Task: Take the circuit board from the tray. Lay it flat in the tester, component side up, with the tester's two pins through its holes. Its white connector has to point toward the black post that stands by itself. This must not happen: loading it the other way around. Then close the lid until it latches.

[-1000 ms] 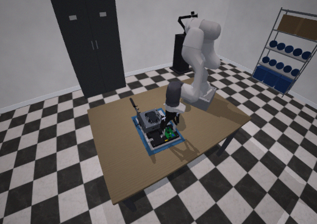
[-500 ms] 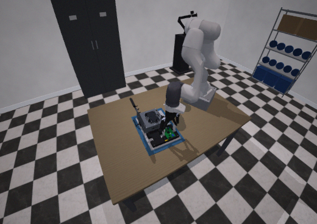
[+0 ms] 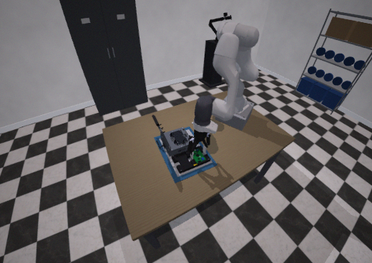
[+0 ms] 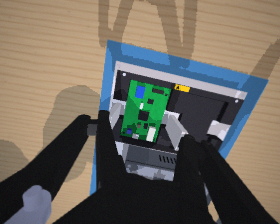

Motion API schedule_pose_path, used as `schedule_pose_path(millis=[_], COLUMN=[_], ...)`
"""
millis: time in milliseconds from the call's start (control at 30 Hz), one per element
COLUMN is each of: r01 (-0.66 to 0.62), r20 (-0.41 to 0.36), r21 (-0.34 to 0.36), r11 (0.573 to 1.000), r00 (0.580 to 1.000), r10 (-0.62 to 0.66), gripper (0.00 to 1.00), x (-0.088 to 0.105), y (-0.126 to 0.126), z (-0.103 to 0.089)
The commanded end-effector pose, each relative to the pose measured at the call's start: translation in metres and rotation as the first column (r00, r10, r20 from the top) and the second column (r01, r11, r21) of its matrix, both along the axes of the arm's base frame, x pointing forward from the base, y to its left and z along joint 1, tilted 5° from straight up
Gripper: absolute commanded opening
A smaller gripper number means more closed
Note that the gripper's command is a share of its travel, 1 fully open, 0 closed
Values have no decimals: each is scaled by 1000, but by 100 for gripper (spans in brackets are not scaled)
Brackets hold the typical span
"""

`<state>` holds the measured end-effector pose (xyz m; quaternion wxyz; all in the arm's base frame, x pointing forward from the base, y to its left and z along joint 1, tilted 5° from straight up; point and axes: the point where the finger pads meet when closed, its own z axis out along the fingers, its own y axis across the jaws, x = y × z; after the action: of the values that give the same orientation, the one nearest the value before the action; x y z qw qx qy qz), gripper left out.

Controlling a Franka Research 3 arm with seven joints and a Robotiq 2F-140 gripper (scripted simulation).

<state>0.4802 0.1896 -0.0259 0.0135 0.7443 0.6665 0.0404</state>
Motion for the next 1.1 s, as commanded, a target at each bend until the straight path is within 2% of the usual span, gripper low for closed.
schedule_pose_path(millis=[0,1067], r01=[-5,-5], r20=[3,3], r21=[1,1], r11=[1000,1000], r00=[1000,1000], r10=[5,5], gripper=[58,58], x=[1,2], y=[1,1], z=[0,-4])
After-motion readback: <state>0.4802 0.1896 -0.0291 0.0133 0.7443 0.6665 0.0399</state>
